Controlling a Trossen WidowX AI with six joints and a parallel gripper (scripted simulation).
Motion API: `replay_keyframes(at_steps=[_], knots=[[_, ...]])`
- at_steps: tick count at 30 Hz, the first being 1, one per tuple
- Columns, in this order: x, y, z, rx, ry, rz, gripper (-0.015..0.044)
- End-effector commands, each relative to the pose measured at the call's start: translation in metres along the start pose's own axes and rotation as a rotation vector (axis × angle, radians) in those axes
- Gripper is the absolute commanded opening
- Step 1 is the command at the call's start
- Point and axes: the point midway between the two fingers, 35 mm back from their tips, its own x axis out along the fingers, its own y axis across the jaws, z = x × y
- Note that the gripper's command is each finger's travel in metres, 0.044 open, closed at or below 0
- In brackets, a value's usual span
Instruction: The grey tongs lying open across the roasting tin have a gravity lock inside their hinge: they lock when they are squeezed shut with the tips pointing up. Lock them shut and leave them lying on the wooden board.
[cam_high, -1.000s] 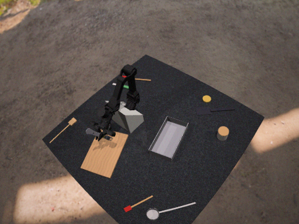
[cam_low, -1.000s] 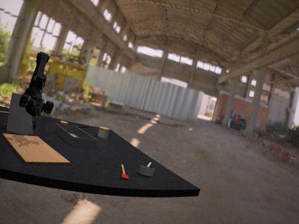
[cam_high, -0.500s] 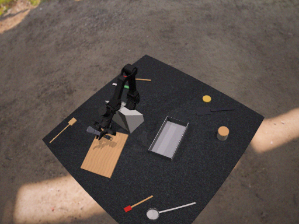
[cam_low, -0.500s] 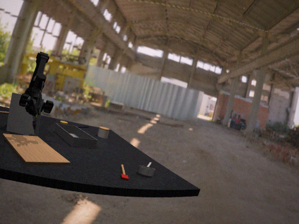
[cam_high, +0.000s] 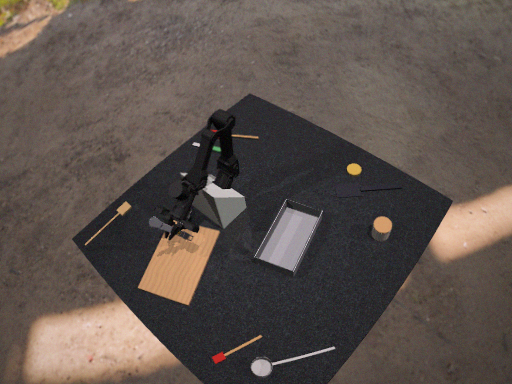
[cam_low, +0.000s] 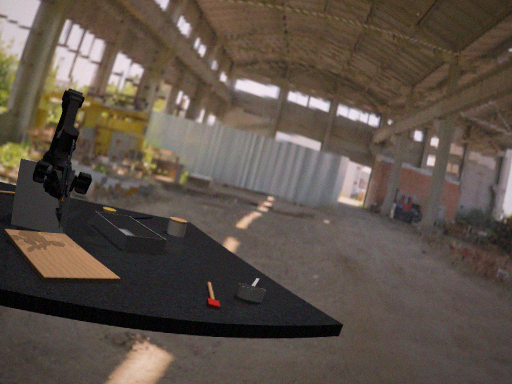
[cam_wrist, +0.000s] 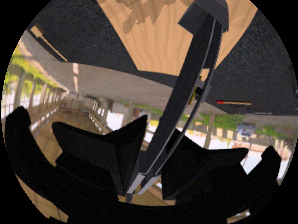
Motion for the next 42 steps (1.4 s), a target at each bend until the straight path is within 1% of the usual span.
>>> replay_keyframes(at_steps=[1,12,27,42], knots=[[0.000,0.000,-0.001,0.006,0.005,0.003,-0.0150],[0.004,0.001,-0.001,0.007,-0.017,0.003,-0.0150],[0.034,0.004,-0.005,0.016,-0.216,0.000,-0.0150],[0.052,0.006,-0.007,0.026,-0.419,-0.006,-0.0150]])
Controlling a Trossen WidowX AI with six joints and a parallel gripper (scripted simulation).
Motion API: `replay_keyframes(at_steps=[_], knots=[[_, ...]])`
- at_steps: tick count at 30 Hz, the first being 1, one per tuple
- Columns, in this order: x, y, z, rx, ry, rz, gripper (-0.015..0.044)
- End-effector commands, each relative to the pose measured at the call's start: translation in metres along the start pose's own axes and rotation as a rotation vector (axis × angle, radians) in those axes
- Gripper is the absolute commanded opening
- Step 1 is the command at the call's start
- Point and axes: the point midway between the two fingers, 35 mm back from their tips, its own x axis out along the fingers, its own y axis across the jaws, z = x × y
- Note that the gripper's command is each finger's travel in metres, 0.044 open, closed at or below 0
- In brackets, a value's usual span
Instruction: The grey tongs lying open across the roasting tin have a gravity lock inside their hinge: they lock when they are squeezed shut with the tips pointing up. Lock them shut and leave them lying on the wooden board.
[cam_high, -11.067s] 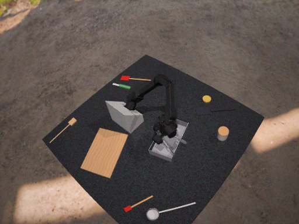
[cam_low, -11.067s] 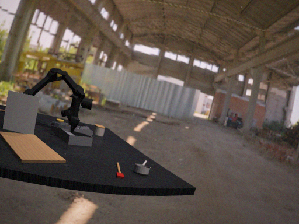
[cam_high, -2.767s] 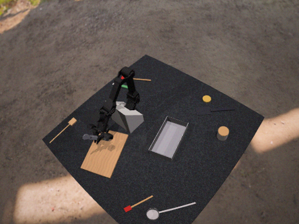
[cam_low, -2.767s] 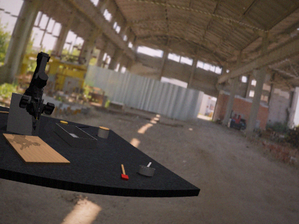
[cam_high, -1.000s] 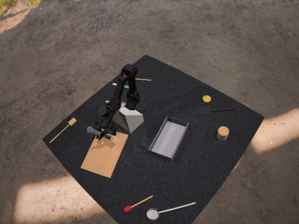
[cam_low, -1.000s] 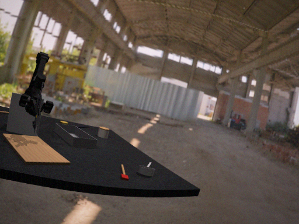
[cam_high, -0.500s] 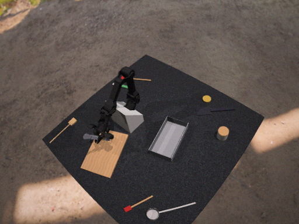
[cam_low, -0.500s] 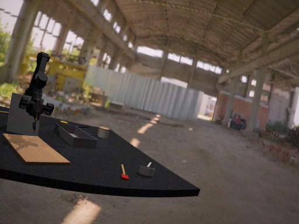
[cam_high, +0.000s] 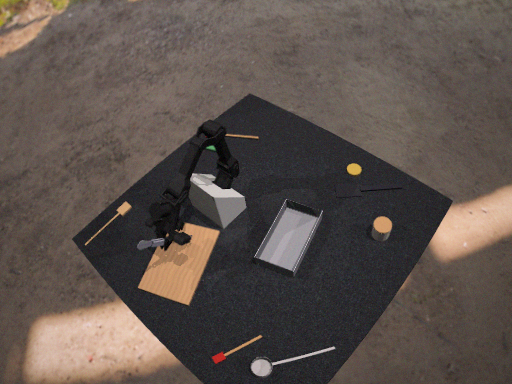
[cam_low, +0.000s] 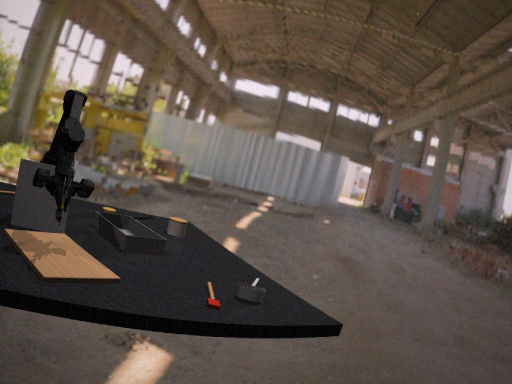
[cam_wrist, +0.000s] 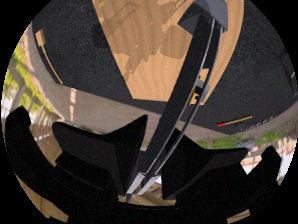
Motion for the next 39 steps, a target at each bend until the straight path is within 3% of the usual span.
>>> replay_keyframes(at_steps=[1,39], knots=[[0.001,0.000,-0.008,-0.004,-0.042,0.000,-0.0150],[-0.012,-0.002,-0.010,0.023,-0.560,-0.022,-0.0150]])
